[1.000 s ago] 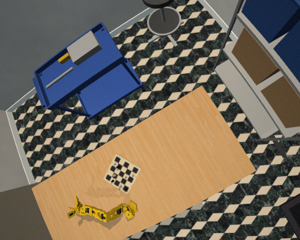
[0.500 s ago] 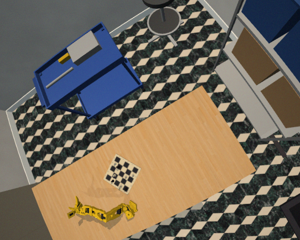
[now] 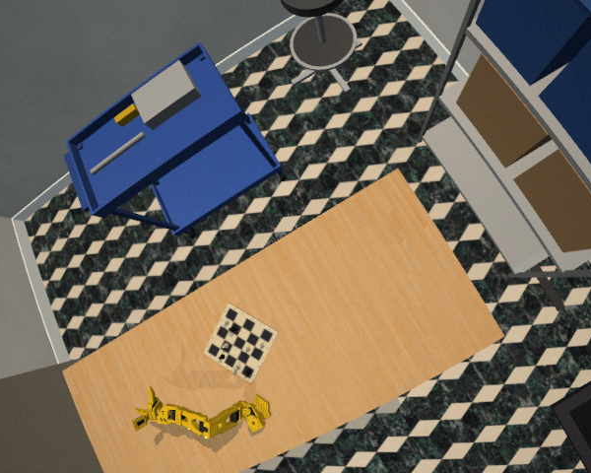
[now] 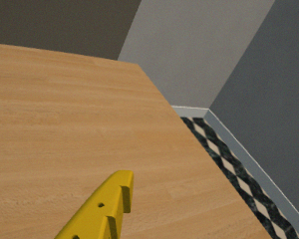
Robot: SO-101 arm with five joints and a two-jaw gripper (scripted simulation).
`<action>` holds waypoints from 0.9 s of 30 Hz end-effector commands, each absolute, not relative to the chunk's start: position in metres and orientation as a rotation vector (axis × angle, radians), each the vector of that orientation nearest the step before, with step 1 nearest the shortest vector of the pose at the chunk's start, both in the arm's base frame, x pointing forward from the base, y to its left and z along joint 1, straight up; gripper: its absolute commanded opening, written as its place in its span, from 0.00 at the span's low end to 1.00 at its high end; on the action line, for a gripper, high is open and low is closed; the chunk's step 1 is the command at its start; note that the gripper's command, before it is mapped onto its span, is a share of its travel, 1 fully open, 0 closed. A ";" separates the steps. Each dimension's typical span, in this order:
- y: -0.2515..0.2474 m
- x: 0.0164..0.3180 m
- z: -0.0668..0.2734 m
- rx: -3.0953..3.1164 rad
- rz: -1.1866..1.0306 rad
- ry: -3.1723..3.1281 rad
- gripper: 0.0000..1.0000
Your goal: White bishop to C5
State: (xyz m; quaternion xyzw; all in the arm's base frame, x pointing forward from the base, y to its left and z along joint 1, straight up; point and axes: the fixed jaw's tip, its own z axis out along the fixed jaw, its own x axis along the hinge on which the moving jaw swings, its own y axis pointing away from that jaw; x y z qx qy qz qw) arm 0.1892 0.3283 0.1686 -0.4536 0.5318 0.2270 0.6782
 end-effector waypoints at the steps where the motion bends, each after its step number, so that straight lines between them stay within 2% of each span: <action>1: 0.328 0.189 0.171 -1.015 0.512 1.191 1.00; 18: 0.328 0.189 0.171 -1.015 0.512 1.191 1.00; 27: 0.321 0.195 0.182 -0.990 0.502 1.198 0.99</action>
